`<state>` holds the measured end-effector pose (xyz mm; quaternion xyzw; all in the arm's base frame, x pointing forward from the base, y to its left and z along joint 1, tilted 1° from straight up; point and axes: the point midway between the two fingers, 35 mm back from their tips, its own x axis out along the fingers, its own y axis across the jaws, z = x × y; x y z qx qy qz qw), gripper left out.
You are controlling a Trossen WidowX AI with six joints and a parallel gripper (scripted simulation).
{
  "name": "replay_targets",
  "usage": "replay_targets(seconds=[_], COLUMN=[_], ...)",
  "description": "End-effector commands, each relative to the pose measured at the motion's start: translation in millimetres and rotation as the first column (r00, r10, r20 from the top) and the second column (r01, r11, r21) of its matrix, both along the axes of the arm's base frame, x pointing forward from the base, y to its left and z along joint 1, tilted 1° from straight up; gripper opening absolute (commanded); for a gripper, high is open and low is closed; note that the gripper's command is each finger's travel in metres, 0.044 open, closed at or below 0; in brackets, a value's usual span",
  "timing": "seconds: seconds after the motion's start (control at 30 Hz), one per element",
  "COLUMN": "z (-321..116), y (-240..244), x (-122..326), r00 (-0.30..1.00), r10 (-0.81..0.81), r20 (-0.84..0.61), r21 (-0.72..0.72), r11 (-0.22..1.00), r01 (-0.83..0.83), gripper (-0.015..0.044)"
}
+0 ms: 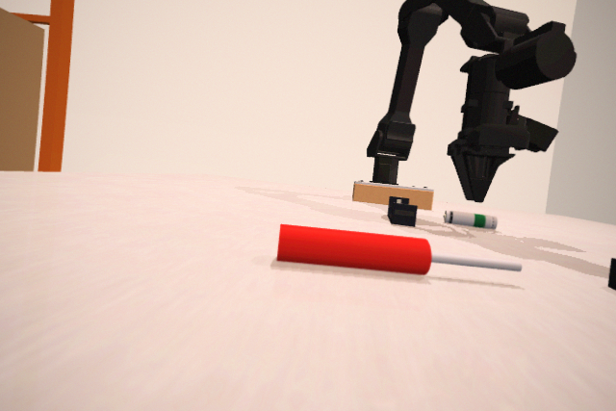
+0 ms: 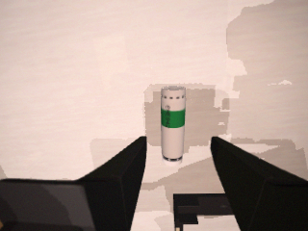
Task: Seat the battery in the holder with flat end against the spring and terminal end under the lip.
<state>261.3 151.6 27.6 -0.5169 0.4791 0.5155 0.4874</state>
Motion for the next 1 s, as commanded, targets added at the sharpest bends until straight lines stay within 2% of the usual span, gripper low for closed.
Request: replay_targets(seconds=[0.0,0.63,0.8,0.97], z=[-7.3,-35.4,-35.4,-35.4], y=[-1.3,-2.0,-2.0,-2.0], x=[-1.1,-2.1,-2.1,-2.1], r00=[1.000,1.000,1.000,1.000], r10=[0.007,0.007,0.007,0.007], r20=[-0.003,-0.003,-0.003,-0.003], r21=[-0.007,-0.007,-0.007,-0.007], r11=[1.000,1.000,1.000,1.000], r01=[-0.007,-0.007,-0.007,-0.007], gripper=[0.0222,0.0222,0.0091,0.0060])
